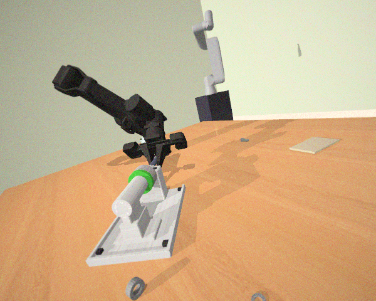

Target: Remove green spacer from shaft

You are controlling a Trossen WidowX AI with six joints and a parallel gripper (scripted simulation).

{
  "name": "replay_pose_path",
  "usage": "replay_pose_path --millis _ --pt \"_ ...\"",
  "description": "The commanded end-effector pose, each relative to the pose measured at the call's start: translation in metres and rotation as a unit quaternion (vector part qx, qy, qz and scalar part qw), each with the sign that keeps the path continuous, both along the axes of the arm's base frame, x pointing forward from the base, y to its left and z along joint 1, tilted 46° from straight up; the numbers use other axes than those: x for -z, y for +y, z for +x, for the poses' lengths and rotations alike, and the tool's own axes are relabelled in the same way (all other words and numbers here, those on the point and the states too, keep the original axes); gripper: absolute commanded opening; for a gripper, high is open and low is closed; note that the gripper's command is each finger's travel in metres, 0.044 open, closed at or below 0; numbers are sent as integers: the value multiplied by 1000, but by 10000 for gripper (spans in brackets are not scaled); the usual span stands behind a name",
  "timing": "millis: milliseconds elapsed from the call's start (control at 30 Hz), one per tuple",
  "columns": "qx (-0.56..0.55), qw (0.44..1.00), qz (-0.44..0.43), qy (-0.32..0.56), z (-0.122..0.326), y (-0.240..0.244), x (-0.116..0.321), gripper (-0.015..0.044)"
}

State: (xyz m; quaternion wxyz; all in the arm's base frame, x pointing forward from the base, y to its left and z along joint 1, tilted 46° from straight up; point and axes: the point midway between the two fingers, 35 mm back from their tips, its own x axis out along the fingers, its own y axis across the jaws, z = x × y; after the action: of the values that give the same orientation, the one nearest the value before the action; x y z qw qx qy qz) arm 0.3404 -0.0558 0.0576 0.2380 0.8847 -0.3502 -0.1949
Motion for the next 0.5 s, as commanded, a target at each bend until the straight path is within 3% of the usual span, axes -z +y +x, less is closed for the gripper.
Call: replay_pose_path --millis 0,467 --pt "0 1000 1 -1 -2 1 1 0" --pt "0 1000 1 0 -3 1 2 0"
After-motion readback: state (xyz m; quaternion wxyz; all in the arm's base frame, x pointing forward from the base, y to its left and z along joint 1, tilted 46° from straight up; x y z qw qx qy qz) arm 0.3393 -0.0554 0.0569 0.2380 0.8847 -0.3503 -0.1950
